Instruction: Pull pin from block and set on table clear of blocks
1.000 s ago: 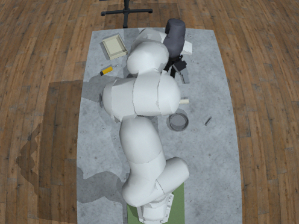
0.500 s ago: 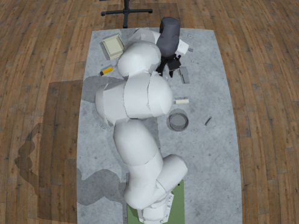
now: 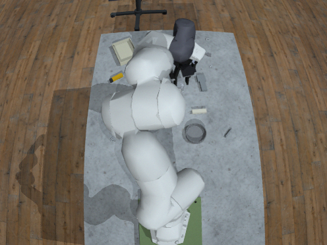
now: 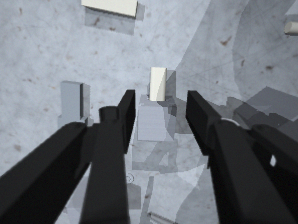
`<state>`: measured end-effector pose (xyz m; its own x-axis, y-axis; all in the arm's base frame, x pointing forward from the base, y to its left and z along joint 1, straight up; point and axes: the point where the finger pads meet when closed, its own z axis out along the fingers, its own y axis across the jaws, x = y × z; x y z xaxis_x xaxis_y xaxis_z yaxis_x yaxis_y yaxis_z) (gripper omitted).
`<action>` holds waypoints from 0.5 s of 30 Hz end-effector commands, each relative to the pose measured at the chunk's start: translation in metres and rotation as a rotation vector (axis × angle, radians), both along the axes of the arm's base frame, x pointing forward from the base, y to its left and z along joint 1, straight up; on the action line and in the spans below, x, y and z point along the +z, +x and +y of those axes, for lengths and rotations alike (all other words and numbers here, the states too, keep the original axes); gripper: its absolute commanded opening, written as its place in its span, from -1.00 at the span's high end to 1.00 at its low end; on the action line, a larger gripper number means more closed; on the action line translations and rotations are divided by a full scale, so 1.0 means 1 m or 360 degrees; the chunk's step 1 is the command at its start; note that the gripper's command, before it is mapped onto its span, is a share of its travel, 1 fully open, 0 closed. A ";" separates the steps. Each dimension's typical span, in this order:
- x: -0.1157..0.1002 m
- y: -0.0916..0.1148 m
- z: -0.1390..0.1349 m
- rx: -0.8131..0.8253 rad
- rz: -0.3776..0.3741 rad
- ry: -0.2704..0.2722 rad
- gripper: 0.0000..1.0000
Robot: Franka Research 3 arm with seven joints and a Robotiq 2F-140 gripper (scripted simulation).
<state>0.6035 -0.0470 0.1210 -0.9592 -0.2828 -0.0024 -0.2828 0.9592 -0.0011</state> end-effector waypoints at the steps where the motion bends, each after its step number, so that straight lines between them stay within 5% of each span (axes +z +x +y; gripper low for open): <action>1: -0.001 0.000 0.000 -0.0056 -0.0002 0.0000 0.22; 15: -0.002 -0.001 0.004 -0.0034 0.0007 -0.0004 0.22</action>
<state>0.6036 -0.0467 0.1210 -0.9645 -0.2642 -0.0028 -0.2642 0.9645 -0.0015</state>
